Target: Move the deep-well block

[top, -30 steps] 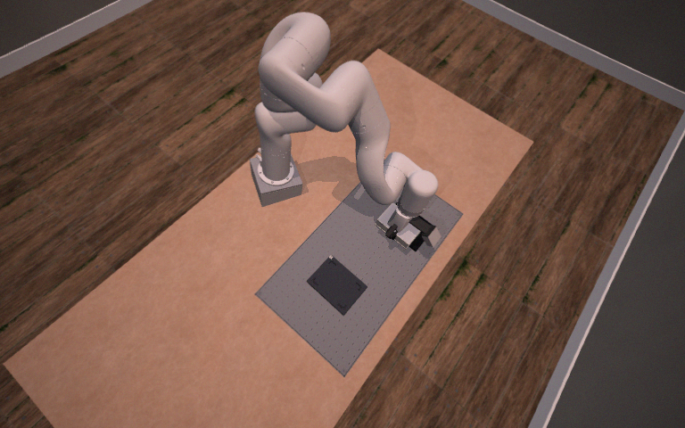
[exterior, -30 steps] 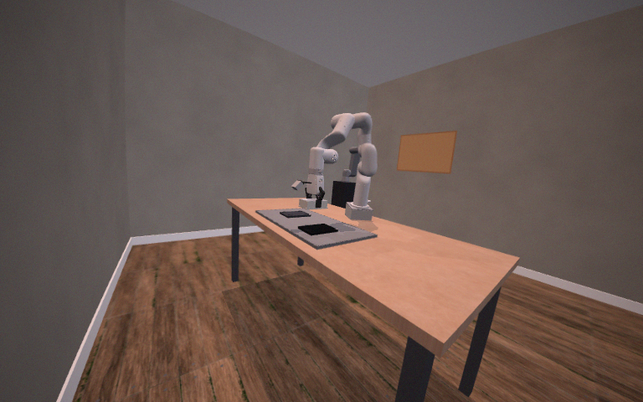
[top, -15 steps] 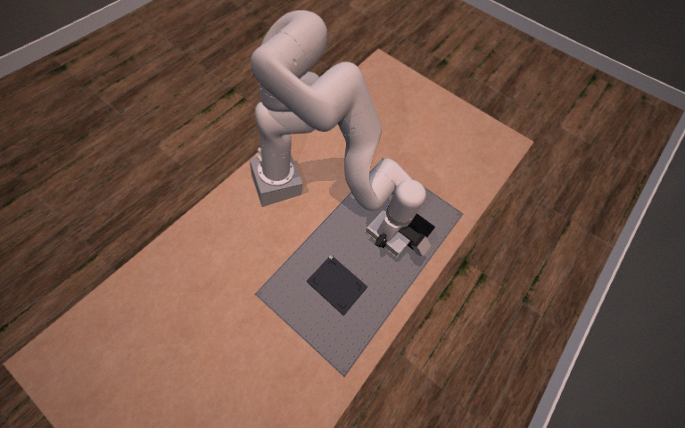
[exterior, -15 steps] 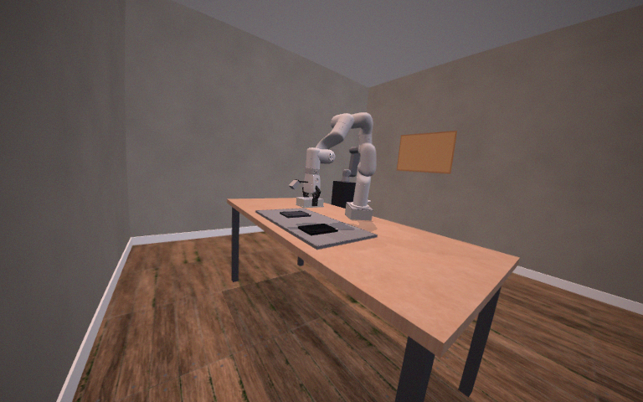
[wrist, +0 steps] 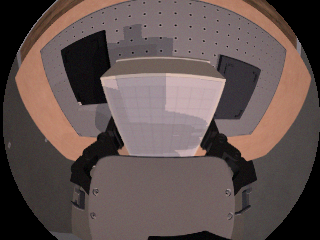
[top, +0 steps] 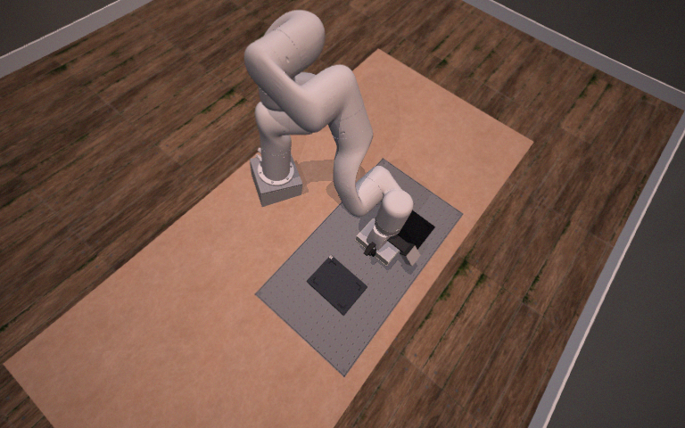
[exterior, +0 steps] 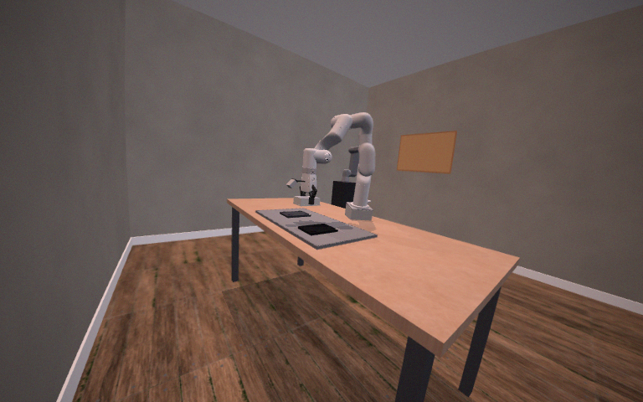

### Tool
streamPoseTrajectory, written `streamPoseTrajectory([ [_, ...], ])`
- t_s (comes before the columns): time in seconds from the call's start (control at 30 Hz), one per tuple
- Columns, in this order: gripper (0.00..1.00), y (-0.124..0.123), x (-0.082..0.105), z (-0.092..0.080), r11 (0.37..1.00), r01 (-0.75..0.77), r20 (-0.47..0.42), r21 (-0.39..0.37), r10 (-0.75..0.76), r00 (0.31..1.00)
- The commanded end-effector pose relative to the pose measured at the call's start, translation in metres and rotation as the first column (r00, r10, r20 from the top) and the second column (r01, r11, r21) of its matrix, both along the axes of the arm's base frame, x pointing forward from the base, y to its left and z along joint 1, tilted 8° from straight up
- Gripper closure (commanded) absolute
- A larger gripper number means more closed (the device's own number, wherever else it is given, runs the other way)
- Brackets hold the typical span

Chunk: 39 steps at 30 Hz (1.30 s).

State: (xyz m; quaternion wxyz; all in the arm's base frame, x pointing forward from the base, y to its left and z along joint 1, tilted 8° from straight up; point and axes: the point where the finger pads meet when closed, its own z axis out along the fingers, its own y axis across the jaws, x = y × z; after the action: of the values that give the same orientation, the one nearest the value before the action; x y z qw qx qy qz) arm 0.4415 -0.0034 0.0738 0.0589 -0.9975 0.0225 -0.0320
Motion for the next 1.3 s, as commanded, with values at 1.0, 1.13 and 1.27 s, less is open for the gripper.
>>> streamPoseTrajectory([
  [1.0, 1.00, -0.100, -0.017, -0.012, 1.000, 0.000, 0.004, 0.000, 0.000, 1.000],
  [1.13, 1.00, -0.113, -0.020, -0.013, 1.000, 0.000, 0.004, -0.001, 0.000, 1.000],
  [1.27, 1.00, -0.123, -0.022, -0.015, 1.000, 0.000, 0.004, -0.001, 0.000, 1.000],
])
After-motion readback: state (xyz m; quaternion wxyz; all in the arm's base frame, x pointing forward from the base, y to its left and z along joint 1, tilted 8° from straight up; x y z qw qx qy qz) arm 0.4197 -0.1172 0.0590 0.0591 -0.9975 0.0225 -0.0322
